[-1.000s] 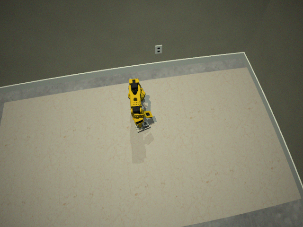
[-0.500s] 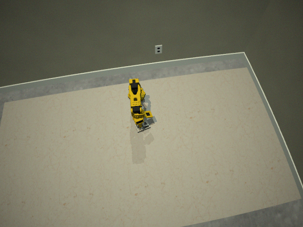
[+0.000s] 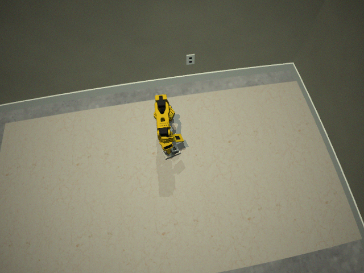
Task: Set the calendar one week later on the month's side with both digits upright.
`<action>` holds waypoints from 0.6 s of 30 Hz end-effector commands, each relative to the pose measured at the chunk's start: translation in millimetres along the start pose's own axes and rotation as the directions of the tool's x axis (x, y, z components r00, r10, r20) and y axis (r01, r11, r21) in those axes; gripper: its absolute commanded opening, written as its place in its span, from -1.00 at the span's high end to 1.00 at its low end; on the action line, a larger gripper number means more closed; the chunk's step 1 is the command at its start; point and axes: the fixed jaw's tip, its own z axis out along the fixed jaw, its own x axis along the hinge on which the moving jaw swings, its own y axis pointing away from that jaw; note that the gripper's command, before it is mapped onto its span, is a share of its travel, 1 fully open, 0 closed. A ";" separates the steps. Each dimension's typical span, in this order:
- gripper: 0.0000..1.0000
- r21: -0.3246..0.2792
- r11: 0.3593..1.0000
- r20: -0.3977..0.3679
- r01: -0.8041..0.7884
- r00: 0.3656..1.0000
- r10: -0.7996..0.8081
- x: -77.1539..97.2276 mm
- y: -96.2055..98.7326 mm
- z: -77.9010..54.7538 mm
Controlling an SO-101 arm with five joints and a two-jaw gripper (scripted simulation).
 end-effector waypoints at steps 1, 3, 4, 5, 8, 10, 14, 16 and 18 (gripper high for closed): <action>1.00 0.053 0.998 -0.016 0.019 1.000 -0.018 -0.3 -4.2 -7.1; 1.00 0.053 0.998 -0.016 0.019 1.000 -0.018 -0.4 -3.8 -5.9; 1.00 0.053 0.998 -0.016 0.019 1.000 -0.018 -0.5 -3.6 -5.1; 1.00 0.053 0.998 -0.016 0.019 1.000 -0.018 -0.5 -3.4 -4.4; 1.00 0.053 0.998 -0.016 0.019 1.000 -0.018 -0.7 -2.9 -2.5; 1.00 0.053 0.998 -0.016 0.019 1.000 -0.018 -0.7 -2.7 -1.9; 1.00 0.053 0.998 -0.016 0.019 1.000 -0.018 -0.8 -2.6 -1.7; 1.00 0.053 0.998 -0.016 0.019 1.000 -0.018 -0.8 -2.6 -1.6; 1.00 0.053 0.998 -0.016 0.019 1.000 -0.018 -0.7 -2.7 -1.0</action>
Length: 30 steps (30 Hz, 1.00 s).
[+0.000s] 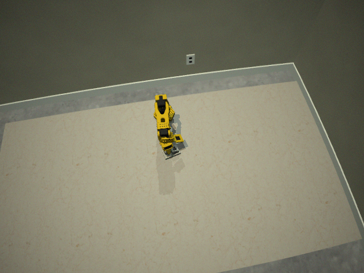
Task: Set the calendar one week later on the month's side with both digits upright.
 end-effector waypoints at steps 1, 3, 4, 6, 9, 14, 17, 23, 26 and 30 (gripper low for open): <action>1.00 0.064 0.998 -0.019 0.019 1.000 -0.018 0.1 -5.3 -8.5; 1.00 0.064 0.998 -0.019 0.019 1.000 -0.018 0.1 -5.5 -7.1; 1.00 0.064 0.998 -0.019 0.019 1.000 -0.018 0.2 -5.6 -6.4; 1.00 0.064 0.998 -0.019 0.019 1.000 -0.018 0.2 -5.7 -5.0; 1.00 0.064 0.998 -0.019 0.019 1.000 -0.018 0.2 -5.8 -3.9; 1.00 0.064 0.998 -0.019 0.019 1.000 -0.018 0.2 -5.8 -3.7; 1.00 0.064 0.998 -0.019 0.019 1.000 -0.018 0.2 -5.8 -3.0; 1.00 0.064 0.998 -0.019 0.019 1.000 -0.017 0.2 -5.7 1.0; 1.00 0.064 0.998 -0.019 0.018 1.000 -0.017 0.2 -5.6 2.2; 1.00 0.064 0.998 -0.019 0.018 1.000 -0.017 0.2 -5.6 2.3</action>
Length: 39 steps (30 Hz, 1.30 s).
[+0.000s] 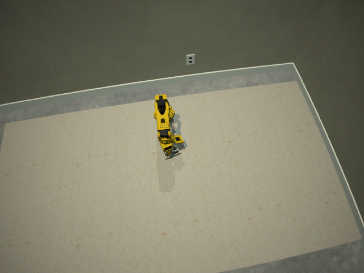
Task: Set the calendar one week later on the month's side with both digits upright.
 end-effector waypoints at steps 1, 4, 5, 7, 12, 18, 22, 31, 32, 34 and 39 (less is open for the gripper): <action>1.00 0.053 0.998 -0.016 0.018 1.000 -0.017 0.0 -5.1 -7.5; 1.00 0.053 0.998 -0.016 0.018 1.000 -0.017 0.0 -5.1 -6.8; 1.00 0.053 0.998 -0.016 0.018 1.000 -0.017 0.0 -5.1 -6.2; 1.00 0.053 0.998 -0.016 0.018 1.000 -0.017 0.0 -5.1 -4.9; 1.00 0.053 0.998 -0.016 0.018 1.000 -0.017 0.0 -5.1 -1.8; 1.00 0.053 0.998 -0.016 0.018 1.000 -0.017 0.0 -5.1 -1.5; 1.00 0.053 0.998 -0.016 0.018 1.000 -0.017 0.0 -5.1 -0.2; 1.00 0.053 0.998 -0.016 0.018 1.000 -0.017 -0.1 -4.8 4.6; 1.00 0.053 0.998 -0.016 0.018 1.000 -0.017 -0.1 -4.8 4.6; 1.00 0.053 0.998 -0.016 0.018 1.000 -0.017 -0.1 -4.8 4.6; 1.00 0.053 0.998 -0.016 0.018 1.000 -0.017 -0.1 -4.7 5.9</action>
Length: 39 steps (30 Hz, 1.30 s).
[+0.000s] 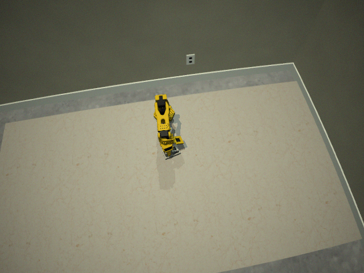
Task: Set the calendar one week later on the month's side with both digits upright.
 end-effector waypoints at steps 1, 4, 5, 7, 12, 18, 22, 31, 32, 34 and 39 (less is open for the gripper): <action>1.00 0.039 0.999 -0.011 0.017 1.000 -0.017 -0.2 -4.5 -3.6; 1.00 0.039 0.999 -0.011 0.017 1.000 -0.017 -0.2 -4.3 -1.4; 1.00 0.039 0.999 -0.011 0.017 1.000 -0.017 -0.2 -4.3 -0.8; 1.00 0.039 0.999 -0.011 0.017 1.000 -0.017 -0.3 -4.2 0.2; 1.00 0.039 0.999 -0.011 0.017 1.000 -0.017 -0.3 -4.2 0.5; 1.00 0.039 0.999 -0.011 0.017 1.000 -0.017 -0.2 -4.3 2.2; 1.00 0.039 0.999 -0.011 0.017 1.000 -0.017 -0.2 -4.4 4.7; 1.00 0.039 0.999 -0.011 0.017 1.000 -0.017 -0.2 -4.4 5.9; 1.00 0.039 0.999 -0.011 0.017 1.000 -0.017 -0.2 -4.4 6.0; 1.00 0.039 0.999 -0.011 0.017 1.000 -0.017 -0.2 -4.4 6.3; 1.00 0.039 0.999 -0.011 0.017 1.000 -0.017 -0.2 -4.5 7.5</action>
